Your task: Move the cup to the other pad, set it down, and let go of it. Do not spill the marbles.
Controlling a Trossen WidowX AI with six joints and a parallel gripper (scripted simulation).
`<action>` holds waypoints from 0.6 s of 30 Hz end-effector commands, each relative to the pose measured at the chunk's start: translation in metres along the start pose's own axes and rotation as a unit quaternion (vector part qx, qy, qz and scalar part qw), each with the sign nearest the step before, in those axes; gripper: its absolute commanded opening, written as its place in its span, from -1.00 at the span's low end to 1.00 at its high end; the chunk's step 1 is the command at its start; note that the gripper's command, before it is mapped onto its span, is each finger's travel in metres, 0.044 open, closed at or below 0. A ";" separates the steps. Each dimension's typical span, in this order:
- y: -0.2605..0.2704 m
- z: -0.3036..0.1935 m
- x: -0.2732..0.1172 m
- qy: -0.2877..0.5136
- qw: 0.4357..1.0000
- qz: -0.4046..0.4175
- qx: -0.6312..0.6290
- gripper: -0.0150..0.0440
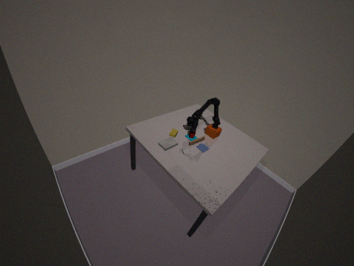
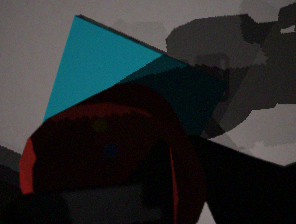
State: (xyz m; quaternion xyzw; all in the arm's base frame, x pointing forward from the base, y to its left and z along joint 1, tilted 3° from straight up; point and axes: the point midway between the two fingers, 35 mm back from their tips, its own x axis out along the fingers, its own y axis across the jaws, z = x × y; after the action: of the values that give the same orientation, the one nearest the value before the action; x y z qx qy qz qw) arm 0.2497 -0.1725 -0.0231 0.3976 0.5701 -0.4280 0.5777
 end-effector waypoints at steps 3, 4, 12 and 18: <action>0.000 0.000 0.000 -0.001 1.000 0.000 0.000 -0.06; 0.000 0.000 0.000 -0.001 1.000 0.000 0.000 -0.06; 0.001 0.001 -0.008 -0.001 1.000 0.000 0.000 -0.06; 0.000 0.000 -0.018 -0.001 1.000 -0.001 -0.001 -0.06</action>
State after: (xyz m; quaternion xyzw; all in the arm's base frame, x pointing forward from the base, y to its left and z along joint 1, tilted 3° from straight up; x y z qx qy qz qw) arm 0.2468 -0.1699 -0.0143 0.3965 0.5768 -0.4276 0.5720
